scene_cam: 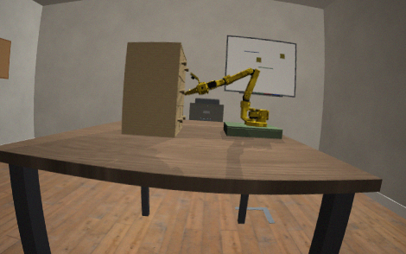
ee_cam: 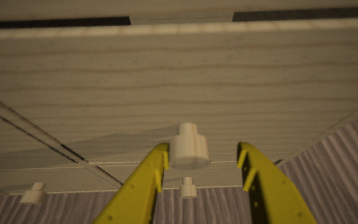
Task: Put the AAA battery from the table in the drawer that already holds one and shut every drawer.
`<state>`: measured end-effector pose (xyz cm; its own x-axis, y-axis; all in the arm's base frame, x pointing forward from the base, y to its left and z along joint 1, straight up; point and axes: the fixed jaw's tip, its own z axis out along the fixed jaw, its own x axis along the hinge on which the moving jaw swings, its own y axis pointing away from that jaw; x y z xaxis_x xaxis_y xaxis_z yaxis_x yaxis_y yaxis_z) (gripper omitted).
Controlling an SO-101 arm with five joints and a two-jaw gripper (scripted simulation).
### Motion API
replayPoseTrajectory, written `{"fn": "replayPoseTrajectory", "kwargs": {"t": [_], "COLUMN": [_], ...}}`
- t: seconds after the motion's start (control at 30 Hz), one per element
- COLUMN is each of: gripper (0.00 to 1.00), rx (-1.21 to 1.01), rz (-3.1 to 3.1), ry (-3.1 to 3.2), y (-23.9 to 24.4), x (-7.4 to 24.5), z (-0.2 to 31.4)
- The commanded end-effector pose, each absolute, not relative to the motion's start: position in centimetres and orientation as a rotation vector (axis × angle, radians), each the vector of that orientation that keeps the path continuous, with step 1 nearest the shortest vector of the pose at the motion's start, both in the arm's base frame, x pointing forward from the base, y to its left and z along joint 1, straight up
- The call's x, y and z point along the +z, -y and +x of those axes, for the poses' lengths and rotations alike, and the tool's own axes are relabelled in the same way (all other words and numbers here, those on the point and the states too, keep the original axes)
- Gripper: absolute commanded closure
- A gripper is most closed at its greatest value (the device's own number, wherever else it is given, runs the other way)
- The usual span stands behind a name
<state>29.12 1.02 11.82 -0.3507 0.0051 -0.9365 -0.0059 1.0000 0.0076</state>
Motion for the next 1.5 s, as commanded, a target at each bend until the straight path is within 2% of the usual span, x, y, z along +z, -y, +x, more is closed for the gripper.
{"fn": "replayPoseTrajectory", "kwargs": {"t": [0.0,0.73,1.1,1.47], "gripper": [0.79,0.79,0.79,0.79], "rx": [0.01,-0.01,-0.011,-0.018], "rz": [0.001,-0.007,-0.007,-0.011], "ry": [-1.927,-1.919,-1.919,-2.1], "y": [-1.0,-0.7,-0.7,-0.6], "x": [11.9,11.9,11.9,10.7], "z": [28.9,24.2,24.1,22.7]}}
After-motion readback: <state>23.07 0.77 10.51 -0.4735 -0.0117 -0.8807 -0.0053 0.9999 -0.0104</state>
